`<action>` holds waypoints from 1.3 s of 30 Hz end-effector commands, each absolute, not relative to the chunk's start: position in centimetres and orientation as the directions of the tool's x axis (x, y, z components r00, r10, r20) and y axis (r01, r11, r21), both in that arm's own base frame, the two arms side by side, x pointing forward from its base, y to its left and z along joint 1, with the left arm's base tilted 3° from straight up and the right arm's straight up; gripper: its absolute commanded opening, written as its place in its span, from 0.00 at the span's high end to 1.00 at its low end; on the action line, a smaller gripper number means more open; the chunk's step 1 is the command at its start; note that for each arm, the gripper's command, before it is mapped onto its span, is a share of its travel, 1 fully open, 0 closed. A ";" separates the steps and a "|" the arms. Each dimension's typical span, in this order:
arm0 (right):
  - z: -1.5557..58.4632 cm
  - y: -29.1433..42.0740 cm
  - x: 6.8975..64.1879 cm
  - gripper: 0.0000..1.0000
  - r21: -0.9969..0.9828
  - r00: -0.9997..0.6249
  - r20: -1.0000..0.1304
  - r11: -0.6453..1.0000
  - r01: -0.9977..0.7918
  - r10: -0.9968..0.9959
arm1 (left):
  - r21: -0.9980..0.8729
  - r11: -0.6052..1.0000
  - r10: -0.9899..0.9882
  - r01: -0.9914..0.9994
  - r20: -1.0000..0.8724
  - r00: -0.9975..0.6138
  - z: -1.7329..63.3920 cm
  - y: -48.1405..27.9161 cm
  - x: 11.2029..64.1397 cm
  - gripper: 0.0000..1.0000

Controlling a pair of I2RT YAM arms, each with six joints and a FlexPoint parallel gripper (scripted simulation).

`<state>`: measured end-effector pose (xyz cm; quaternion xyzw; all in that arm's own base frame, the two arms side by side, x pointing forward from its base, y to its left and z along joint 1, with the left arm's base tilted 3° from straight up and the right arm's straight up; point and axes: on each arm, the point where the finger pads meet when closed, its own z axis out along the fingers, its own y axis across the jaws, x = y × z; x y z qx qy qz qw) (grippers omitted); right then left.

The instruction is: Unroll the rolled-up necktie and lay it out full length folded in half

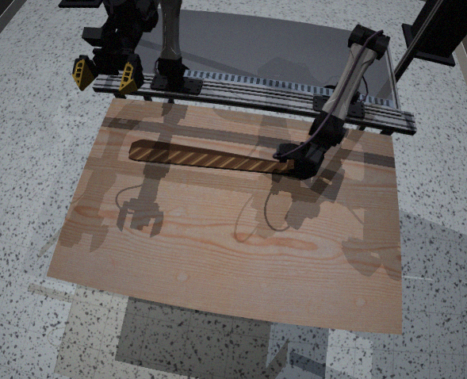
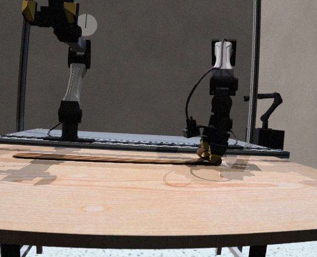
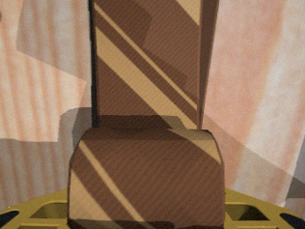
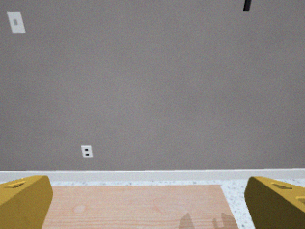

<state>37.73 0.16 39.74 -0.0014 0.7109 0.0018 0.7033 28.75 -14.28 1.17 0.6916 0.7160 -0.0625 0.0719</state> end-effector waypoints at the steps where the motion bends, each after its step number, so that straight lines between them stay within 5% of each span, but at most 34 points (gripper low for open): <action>1: 39.7 0.2 37.7 0.00 0.001 -0.011 -1.000 1.000 -0.005 0.001 | 0.032 -0.010 0.904 0.999 -0.426 0.023 1.8 -15.0 29.1 0.58; 15: 39.7 0.2 37.7 0.00 0.001 -0.011 -1.000 1.000 -0.005 0.001 | 0.032 -0.010 0.604 0.999 -0.796 0.032 2.4 -13.3 29.1 0.58; 27: 39.7 0.2 37.7 0.00 0.001 -0.011 -1.000 1.000 -0.005 0.001 | 0.032 -0.010 0.460 0.999 -0.887 0.033 2.7 -12.7 29.1 0.58; 39: 39.7 0.2 37.7 0.00 0.001 -0.011 -1.000 1.000 -0.005 0.001 | 0.032 -0.010 0.460 0.999 -0.887 0.033 2.7 -12.7 29.1 0.36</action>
